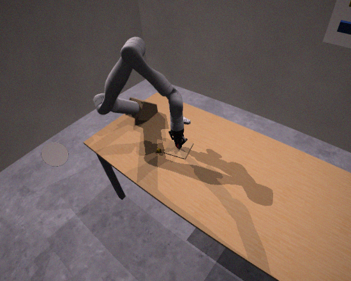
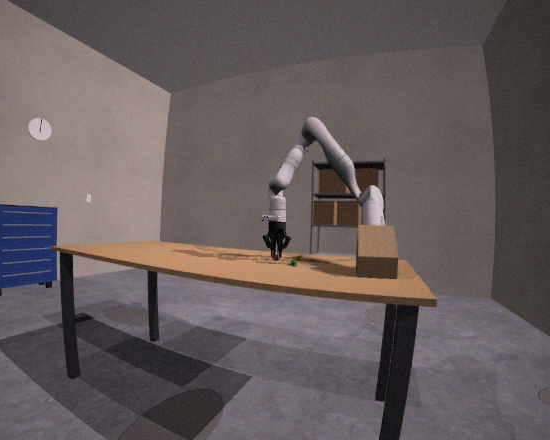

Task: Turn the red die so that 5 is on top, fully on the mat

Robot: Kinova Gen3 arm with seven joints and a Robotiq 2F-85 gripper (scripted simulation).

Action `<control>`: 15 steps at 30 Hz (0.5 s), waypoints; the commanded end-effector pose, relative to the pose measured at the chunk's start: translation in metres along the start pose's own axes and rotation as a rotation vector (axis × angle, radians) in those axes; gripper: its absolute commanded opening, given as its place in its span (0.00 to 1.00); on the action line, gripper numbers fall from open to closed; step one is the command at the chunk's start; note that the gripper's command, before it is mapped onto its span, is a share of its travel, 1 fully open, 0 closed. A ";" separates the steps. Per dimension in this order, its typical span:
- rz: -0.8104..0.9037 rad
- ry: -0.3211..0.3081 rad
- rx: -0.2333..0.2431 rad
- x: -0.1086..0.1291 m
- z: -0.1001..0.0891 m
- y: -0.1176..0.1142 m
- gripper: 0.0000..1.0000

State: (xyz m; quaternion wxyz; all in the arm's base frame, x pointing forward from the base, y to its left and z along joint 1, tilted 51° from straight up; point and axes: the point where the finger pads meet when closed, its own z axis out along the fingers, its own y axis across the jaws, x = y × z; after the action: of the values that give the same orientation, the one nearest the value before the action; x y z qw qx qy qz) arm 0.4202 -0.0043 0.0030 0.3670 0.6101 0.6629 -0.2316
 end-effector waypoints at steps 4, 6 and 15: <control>-0.007 0.001 -0.005 -0.001 0.001 0.002 0.15; -0.007 0.001 -0.005 -0.001 0.001 0.002 0.15; -0.007 0.001 -0.005 -0.001 0.003 0.002 0.15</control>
State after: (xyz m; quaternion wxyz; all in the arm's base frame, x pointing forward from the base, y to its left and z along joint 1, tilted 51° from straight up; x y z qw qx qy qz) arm 0.4204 -0.0048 0.0028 0.3668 0.6105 0.6627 -0.2315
